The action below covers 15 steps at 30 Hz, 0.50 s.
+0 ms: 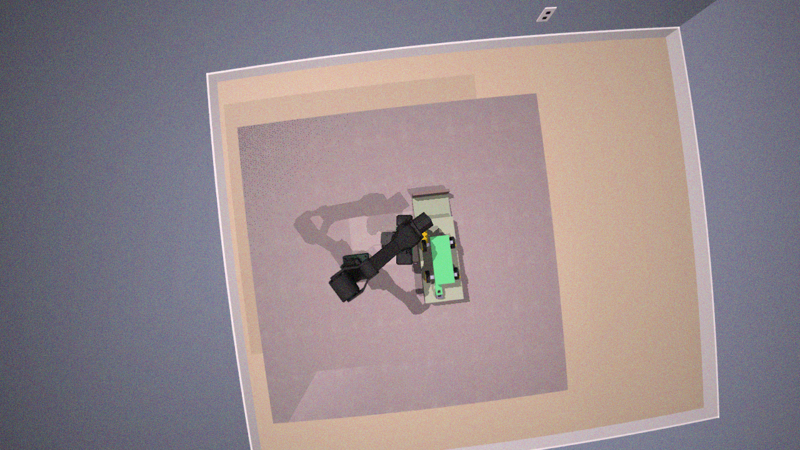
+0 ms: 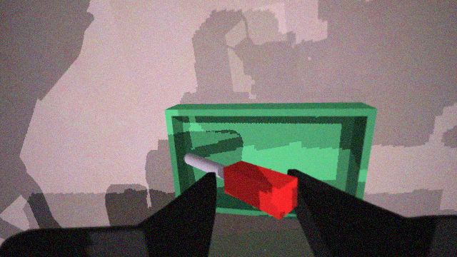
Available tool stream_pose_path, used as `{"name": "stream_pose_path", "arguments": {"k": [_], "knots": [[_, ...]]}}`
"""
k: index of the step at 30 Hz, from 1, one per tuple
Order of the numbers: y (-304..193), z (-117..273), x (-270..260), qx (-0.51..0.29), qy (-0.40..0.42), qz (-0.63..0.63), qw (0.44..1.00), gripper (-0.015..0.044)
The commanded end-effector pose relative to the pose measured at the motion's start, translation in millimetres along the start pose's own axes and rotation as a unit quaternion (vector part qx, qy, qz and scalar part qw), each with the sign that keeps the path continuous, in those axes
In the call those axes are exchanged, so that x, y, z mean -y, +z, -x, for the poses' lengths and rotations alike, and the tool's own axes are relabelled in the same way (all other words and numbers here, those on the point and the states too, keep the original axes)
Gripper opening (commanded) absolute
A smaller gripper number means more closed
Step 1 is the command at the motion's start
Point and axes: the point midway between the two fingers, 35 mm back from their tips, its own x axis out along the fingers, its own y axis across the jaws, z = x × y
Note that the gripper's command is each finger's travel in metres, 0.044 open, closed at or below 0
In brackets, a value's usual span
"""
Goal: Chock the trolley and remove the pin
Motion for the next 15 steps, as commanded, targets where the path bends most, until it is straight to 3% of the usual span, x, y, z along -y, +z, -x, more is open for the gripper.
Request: {"name": "stream_pose_path", "arguments": {"k": [1,15], "knots": [[-0.7,-1.0,3.1,0.0,-0.002,-0.002,1.0,0.019],[-0.9,-5.0,9.8,0.0,-0.002,-0.002,1.0,0.019]]}}
